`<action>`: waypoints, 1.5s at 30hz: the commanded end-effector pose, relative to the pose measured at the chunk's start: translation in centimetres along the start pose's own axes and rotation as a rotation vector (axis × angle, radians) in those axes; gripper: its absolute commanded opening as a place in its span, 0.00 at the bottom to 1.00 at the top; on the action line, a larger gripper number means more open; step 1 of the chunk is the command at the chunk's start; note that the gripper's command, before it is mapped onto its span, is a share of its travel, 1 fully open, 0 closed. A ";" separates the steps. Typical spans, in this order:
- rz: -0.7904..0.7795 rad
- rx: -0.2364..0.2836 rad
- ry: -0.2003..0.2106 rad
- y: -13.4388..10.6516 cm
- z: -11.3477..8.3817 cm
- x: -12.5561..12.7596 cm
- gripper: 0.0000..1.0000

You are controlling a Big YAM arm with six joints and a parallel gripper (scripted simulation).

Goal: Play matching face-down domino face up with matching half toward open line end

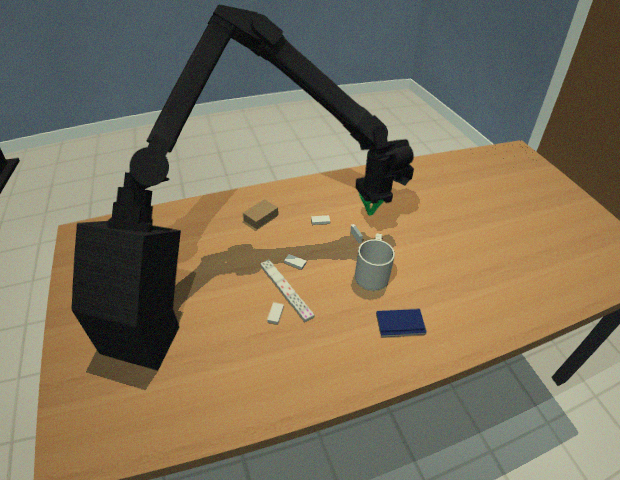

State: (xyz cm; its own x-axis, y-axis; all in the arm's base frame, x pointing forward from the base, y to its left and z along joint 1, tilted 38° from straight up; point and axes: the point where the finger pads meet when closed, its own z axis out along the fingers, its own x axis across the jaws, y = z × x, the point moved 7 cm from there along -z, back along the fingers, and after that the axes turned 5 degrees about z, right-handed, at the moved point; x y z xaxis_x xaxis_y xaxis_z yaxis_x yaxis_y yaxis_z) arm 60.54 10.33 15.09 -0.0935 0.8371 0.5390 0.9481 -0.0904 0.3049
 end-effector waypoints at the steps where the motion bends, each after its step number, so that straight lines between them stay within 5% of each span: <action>1: -0.013 -0.039 0.005 1.8 -0.6 0.6 0.00; 6: -0.003 -0.009 0.001 0.4 -0.3 0.1 0.00; 22: -0.020 -0.034 0.008 1.7 -0.3 0.7 0.00; 23: -0.005 -0.007 0.002 0.4 0.2 0.2 0.00; 32: -0.026 -0.030 0.011 1.7 2.6 0.7 0.00; 39: -0.026 -0.030 0.011 1.7 2.6 0.7 0.00; 40: -0.016 0.008 0.007 0.1 3.5 0.2 0.00; 45: -0.020 -0.018 0.009 1.0 4.1 0.5 0.00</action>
State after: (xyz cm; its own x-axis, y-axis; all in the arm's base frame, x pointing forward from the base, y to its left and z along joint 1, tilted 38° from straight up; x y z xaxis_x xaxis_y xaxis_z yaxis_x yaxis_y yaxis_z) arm 61.42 12.63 11.73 -0.1090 0.8355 0.5386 0.9521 -0.0680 0.2983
